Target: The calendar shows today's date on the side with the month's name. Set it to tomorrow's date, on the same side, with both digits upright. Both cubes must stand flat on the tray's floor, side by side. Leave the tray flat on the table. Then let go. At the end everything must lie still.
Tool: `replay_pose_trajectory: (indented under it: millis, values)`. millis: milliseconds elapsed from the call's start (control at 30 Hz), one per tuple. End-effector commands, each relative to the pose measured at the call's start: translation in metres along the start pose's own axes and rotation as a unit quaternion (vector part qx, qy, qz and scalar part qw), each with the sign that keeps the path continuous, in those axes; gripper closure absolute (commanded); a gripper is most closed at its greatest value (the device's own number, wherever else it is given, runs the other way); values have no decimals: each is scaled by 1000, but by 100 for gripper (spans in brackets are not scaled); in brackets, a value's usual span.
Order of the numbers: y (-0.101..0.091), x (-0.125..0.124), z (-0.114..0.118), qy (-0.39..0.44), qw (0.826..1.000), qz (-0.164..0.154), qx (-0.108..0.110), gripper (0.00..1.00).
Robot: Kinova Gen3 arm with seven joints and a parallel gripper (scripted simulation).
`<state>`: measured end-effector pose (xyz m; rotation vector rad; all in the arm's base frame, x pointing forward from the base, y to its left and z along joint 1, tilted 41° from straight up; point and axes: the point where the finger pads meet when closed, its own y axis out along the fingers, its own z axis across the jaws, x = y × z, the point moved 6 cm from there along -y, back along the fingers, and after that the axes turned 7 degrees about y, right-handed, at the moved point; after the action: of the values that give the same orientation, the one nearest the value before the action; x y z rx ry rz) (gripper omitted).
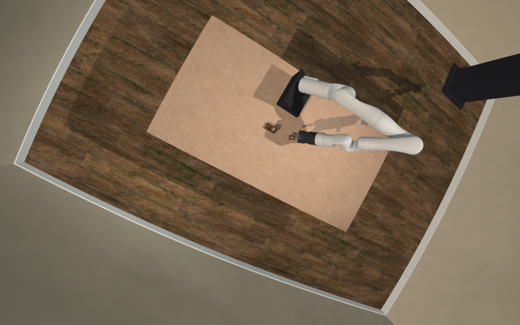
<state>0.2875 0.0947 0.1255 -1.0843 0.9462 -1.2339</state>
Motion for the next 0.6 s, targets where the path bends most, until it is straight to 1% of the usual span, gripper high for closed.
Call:
replay_pose_trajectory:
  millis: [0,567]
  values:
    - [-2,-13,-2,-21,1000,0,3,13]
    - [-7,-18,2,-20,999,-21,20,13]
